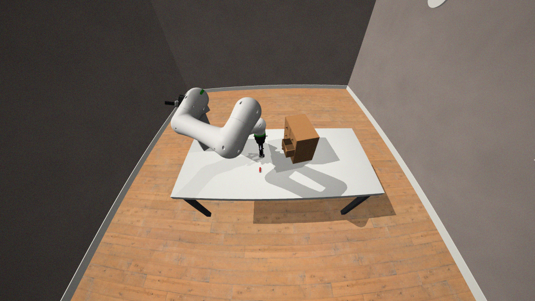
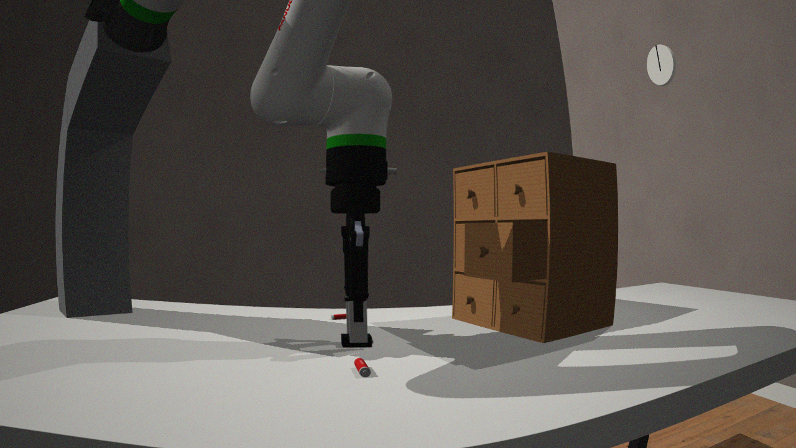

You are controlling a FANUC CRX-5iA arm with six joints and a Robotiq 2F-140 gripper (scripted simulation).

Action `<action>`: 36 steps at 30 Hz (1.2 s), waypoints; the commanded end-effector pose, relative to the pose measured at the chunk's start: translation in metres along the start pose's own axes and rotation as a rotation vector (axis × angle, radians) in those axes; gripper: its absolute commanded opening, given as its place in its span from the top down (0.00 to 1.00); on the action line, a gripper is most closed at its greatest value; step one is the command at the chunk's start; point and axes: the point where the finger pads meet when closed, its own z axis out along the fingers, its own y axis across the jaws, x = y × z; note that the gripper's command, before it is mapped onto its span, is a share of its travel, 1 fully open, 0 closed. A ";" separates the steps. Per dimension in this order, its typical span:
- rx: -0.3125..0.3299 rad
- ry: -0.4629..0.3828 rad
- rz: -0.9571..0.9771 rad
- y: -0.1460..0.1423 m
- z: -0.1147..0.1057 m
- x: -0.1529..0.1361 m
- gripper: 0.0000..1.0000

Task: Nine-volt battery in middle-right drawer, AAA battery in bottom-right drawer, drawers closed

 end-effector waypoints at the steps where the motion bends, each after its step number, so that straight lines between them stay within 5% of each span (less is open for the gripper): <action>1: 0.000 0.000 0.000 0.000 0.006 0.000 0.74; 28: 0.000 0.000 0.000 0.000 0.010 0.000 0.74; 29: 0.000 0.000 0.000 0.000 0.010 0.000 0.86; 36: 0.000 0.000 0.000 0.000 0.010 0.000 0.86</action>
